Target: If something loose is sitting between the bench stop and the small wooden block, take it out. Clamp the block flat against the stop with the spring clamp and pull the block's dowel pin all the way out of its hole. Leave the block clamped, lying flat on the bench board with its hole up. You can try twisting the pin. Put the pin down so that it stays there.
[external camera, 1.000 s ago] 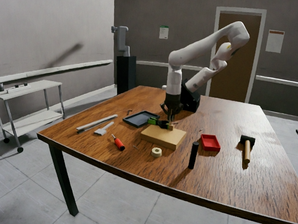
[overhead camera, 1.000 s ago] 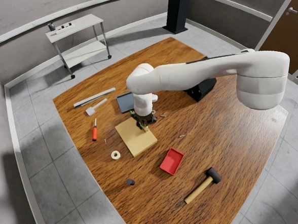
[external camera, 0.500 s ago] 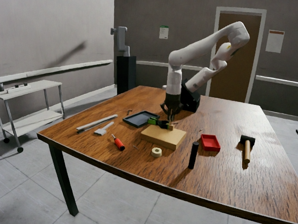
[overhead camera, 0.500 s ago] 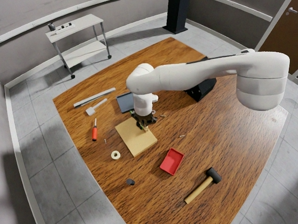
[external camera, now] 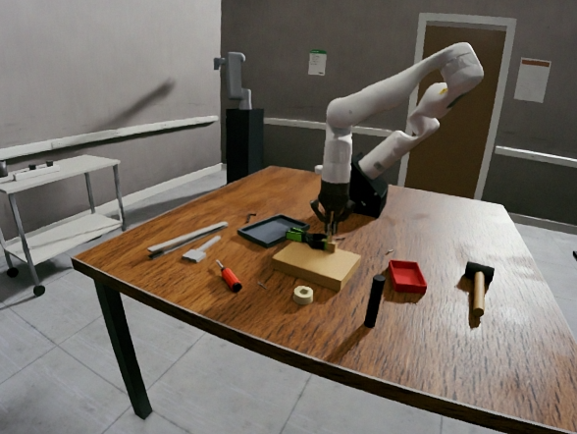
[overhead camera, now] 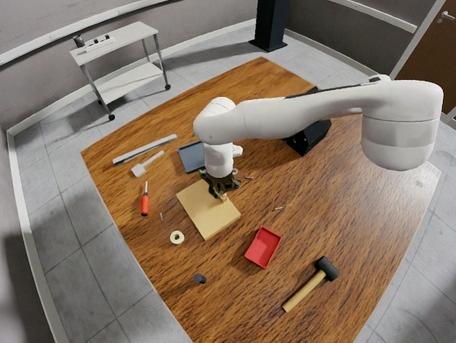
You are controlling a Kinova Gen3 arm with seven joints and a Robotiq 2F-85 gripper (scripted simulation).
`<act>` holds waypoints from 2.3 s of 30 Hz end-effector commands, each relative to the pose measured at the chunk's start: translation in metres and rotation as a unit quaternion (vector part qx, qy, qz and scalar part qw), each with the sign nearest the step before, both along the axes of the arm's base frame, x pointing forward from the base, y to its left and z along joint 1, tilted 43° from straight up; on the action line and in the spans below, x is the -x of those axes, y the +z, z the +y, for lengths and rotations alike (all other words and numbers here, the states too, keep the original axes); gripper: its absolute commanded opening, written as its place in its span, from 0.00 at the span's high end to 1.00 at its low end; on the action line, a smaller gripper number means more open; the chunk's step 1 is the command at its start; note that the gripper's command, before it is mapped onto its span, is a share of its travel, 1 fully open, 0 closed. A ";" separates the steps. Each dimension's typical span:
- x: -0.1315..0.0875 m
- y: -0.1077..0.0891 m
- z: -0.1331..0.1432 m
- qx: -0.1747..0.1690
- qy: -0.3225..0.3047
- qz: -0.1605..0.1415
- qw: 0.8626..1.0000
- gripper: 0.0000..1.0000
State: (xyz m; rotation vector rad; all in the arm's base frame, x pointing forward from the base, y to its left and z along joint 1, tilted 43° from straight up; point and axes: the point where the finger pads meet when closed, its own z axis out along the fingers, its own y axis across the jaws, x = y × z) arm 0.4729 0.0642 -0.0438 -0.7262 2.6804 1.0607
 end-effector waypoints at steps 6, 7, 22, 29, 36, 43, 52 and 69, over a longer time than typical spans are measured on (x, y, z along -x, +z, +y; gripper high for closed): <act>-0.001 0.001 -0.001 0.001 -0.009 0.007 1.000 0.90; -0.001 0.001 -0.001 0.001 -0.010 0.008 1.000 0.90; -0.001 0.001 -0.001 0.001 -0.022 0.019 1.000 0.90; -0.001 0.001 -0.001 0.001 -0.027 0.024 0.999 0.90; -0.001 0.001 -0.001 0.001 -0.033 0.029 0.999 0.90; -0.001 0.001 -0.001 0.001 -0.039 0.035 0.999 0.90; -0.001 0.001 -0.001 0.002 -0.045 0.040 0.998 0.90; -0.001 0.001 -0.001 0.002 -0.057 0.051 0.997 0.90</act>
